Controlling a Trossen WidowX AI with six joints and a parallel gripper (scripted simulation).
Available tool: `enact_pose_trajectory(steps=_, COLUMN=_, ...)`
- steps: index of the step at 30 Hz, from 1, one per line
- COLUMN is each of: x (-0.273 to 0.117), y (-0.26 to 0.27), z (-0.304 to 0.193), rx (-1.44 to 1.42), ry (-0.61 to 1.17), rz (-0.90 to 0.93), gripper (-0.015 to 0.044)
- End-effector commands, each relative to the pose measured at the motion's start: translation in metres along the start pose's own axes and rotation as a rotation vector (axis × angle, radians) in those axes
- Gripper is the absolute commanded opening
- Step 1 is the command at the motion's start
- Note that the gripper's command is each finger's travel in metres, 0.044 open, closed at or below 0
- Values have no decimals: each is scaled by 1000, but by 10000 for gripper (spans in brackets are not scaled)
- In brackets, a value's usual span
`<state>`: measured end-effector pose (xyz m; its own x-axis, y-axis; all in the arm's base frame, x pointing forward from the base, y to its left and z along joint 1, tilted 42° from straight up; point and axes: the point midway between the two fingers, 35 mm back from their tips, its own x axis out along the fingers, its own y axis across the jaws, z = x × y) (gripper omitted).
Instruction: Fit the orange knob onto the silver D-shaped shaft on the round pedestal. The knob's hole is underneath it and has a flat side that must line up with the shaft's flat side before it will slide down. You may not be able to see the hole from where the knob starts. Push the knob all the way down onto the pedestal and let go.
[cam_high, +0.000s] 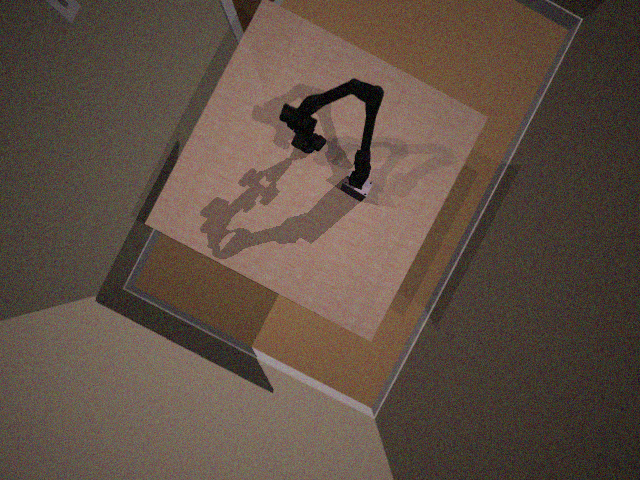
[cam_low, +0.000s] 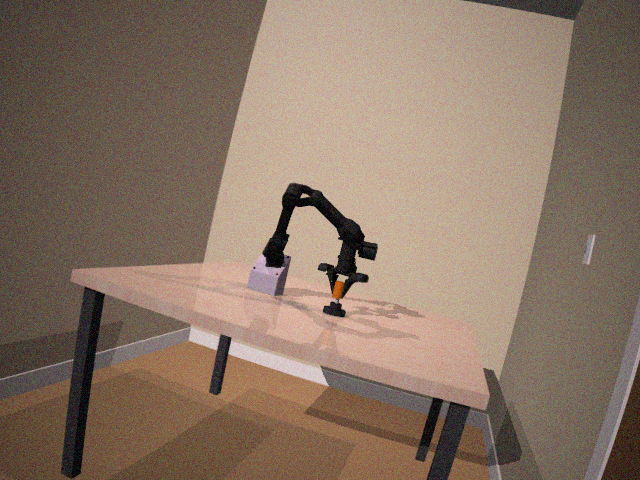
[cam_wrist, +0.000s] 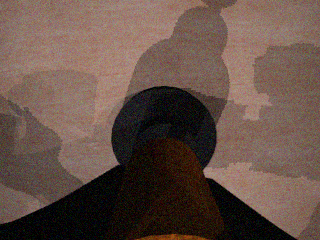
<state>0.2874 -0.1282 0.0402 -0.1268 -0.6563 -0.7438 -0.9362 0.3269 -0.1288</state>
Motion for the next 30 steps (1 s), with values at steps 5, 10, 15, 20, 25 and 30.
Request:
enact_pose_trajectory(steps=5, x=2, y=-2, z=0, rx=-63, ry=2, rz=-4, gripper=0)
enact_pose_trajectory(steps=10, x=4, y=-1, z=0, rx=-63, ry=2, rz=-4, gripper=0)
enact_pose_trajectory(steps=15, x=4, y=-1, z=0, rx=-63, ry=2, rz=-4, gripper=0)
enact_pose_trajectory(steps=20, x=4, y=-1, z=0, rx=-82, ry=2, rz=-4, gripper=0)
enact_pose_trajectory(steps=25, x=5, y=-1, z=0, rx=-93, ry=2, rz=-4, gripper=0)
enact_pose_trajectory(steps=30, x=5, y=-1, z=0, rx=-63, ry=2, rz=-4, gripper=0)
